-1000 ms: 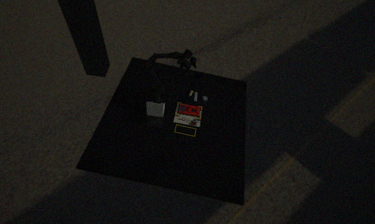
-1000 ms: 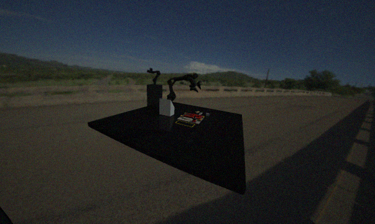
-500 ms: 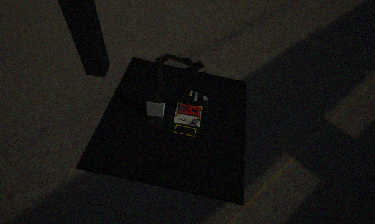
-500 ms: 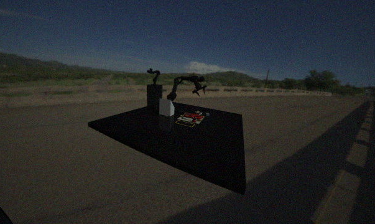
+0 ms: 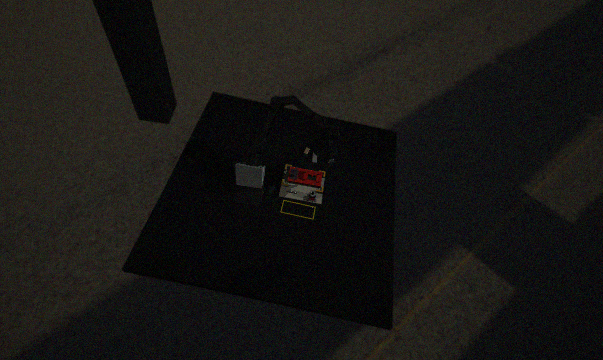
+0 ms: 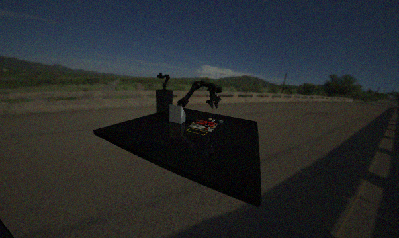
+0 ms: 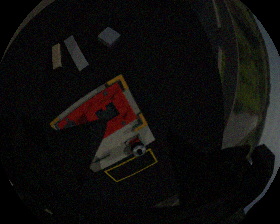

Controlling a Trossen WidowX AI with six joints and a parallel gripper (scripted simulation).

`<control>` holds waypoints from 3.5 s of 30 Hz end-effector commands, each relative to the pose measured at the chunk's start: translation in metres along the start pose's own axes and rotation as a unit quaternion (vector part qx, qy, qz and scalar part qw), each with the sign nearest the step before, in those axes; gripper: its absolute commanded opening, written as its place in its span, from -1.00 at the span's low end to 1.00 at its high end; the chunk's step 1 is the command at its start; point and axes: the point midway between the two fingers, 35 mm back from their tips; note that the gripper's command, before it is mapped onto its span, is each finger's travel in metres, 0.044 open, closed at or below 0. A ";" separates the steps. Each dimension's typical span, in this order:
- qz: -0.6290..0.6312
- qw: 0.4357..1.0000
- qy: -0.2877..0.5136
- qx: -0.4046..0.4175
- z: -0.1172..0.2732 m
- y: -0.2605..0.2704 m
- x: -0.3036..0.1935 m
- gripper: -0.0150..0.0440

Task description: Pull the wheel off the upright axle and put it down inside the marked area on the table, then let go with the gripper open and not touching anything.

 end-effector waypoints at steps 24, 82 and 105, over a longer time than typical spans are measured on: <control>-0.470 0.869 0.135 0.073 -0.082 -0.078 -0.120 0.53; -0.468 0.870 0.137 0.073 -0.144 -0.063 -0.131 -0.49; -0.469 0.870 0.137 0.073 -0.137 -0.065 -0.130 -0.49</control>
Point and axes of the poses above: the point midway between the two fingers, 35 mm back from their tips, its own z axis back along the fingers, its own y axis across the jaws, x = y × z, and after that the axes turned 13 degrees about -z, right-handed
